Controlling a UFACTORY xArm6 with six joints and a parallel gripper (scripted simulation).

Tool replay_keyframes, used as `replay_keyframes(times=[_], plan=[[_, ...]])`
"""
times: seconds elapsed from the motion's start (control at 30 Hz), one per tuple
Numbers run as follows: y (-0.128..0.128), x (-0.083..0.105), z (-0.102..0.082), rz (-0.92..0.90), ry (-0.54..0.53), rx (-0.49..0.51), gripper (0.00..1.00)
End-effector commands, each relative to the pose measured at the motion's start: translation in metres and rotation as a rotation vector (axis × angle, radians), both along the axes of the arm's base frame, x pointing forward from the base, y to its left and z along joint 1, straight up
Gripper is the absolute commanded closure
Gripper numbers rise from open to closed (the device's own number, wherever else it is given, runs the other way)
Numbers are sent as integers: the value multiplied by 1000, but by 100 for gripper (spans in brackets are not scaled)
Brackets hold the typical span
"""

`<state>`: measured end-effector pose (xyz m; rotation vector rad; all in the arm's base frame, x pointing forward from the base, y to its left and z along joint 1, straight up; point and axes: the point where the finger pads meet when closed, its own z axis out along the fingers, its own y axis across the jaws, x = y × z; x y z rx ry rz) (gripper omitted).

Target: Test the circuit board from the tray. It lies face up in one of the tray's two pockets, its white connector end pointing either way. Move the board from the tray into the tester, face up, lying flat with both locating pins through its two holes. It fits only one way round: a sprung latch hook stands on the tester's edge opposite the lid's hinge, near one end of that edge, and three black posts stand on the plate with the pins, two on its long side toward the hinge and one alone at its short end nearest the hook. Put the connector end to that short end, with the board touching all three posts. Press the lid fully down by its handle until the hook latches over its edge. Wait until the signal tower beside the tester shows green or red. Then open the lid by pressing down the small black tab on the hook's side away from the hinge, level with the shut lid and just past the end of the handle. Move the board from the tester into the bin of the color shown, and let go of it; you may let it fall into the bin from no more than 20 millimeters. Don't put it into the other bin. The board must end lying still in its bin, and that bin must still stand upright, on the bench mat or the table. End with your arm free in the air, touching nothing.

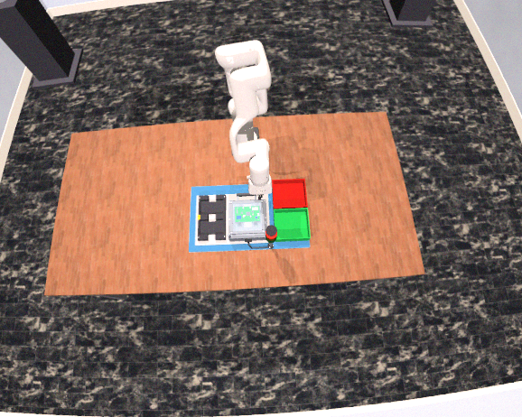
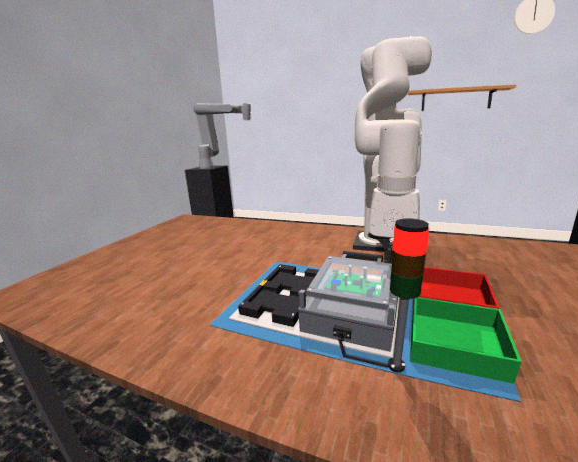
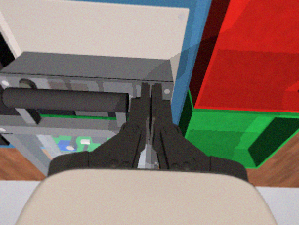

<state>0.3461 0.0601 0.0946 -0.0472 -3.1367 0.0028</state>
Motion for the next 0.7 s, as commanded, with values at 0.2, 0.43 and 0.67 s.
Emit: replay_keyframes(times=[0.2,0.43,0.67], plan=[[0,2,36,0,-5,1,100],[0,2,60,0,-5,1,100],[0,2,60,0,-5,1,100]])
